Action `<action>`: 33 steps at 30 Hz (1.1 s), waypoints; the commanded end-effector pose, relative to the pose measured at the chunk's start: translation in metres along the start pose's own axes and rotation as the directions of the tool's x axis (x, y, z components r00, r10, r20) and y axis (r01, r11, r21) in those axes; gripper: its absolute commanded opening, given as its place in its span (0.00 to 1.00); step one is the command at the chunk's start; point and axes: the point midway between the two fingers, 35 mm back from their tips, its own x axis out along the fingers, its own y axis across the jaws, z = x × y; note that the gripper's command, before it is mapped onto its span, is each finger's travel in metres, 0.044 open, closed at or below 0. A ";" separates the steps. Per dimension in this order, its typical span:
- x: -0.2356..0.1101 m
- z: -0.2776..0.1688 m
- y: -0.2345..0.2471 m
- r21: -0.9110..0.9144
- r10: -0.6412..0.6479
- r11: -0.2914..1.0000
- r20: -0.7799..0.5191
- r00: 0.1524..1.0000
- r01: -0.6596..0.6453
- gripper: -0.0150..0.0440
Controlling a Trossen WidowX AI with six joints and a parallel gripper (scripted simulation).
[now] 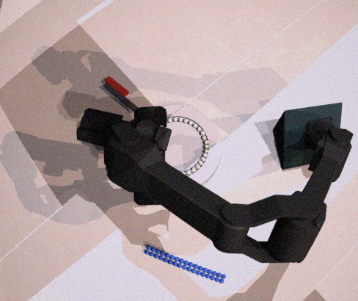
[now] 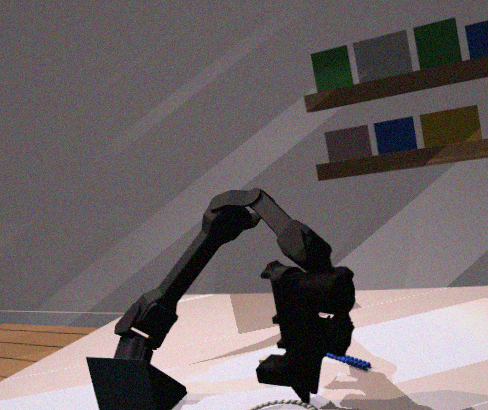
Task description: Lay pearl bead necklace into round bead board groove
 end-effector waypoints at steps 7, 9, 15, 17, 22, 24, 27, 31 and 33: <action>-0.015 0.002 -0.007 -0.910 -0.011 0.414 0.002 1.000 0.007 0.46; -0.016 0.002 -0.008 -0.950 -0.011 0.311 0.002 1.000 0.006 0.46; -0.018 0.002 -0.009 -1.000 -0.011 -0.016 0.002 1.000 0.002 0.46; -0.019 0.002 -0.009 -0.999 -0.011 -0.037 0.002 1.000 0.002 0.46; -0.019 0.002 -0.009 -0.999 -0.011 -0.037 0.002 1.000 0.002 0.46; -0.019 0.002 -0.009 -0.999 -0.011 -0.037 0.002 1.000 0.002 0.46; -0.019 0.002 -0.009 -0.999 -0.011 -0.037 0.002 1.000 0.002 0.46; -0.019 0.002 -0.009 -0.999 -0.011 -0.037 0.002 1.000 0.002 0.46; -0.019 0.002 -0.009 -0.999 -0.011 -0.037 0.002 1.000 0.002 0.46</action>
